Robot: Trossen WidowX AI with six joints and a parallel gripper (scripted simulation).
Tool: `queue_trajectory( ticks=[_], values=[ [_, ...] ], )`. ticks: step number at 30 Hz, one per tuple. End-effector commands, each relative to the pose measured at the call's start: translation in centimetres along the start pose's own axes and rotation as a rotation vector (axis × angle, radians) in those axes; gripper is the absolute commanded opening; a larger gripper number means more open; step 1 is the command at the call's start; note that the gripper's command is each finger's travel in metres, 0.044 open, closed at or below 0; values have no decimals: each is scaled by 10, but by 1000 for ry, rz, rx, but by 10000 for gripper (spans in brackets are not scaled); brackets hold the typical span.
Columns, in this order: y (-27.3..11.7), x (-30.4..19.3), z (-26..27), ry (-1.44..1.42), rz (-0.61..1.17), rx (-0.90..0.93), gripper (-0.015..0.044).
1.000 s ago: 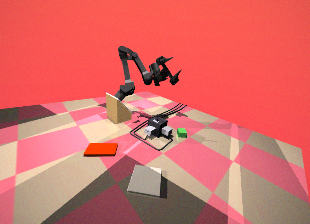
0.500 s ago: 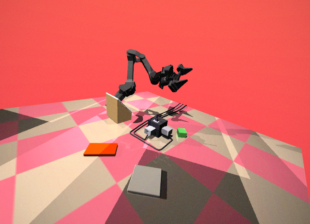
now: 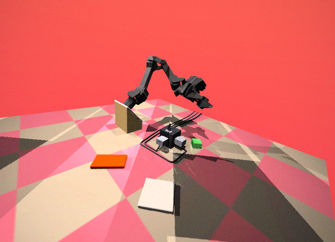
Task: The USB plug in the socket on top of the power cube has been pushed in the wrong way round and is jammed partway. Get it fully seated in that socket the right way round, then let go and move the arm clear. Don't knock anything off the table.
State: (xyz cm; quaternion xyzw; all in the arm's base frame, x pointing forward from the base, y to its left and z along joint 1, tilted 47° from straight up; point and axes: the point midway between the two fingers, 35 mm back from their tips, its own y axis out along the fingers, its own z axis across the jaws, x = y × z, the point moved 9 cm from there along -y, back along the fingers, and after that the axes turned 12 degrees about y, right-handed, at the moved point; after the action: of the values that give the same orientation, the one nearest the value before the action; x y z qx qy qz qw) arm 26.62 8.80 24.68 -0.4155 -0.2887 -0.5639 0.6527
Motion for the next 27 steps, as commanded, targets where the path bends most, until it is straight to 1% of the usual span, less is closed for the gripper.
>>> queue_trajectory(
  ticks=[1, 5, 9, 11, 13, 16, 21, 27],
  values=[
    [36, -19, -40, -659, 462, 12, 440],
    [44, -27, -60, -894, 690, 135, 440],
    [47, -34, -82, -1071, 899, 348, 440],
    [47, -36, -93, -1090, 991, 470, 440],
    [47, -36, -99, -1118, 1032, 571, 440],
    [45, -35, -110, -1117, 1079, 737, 440],
    [42, -30, -122, -1100, 1062, 1006, 440],
    [36, -24, -135, -1096, 923, 1271, 440]
  ],
)
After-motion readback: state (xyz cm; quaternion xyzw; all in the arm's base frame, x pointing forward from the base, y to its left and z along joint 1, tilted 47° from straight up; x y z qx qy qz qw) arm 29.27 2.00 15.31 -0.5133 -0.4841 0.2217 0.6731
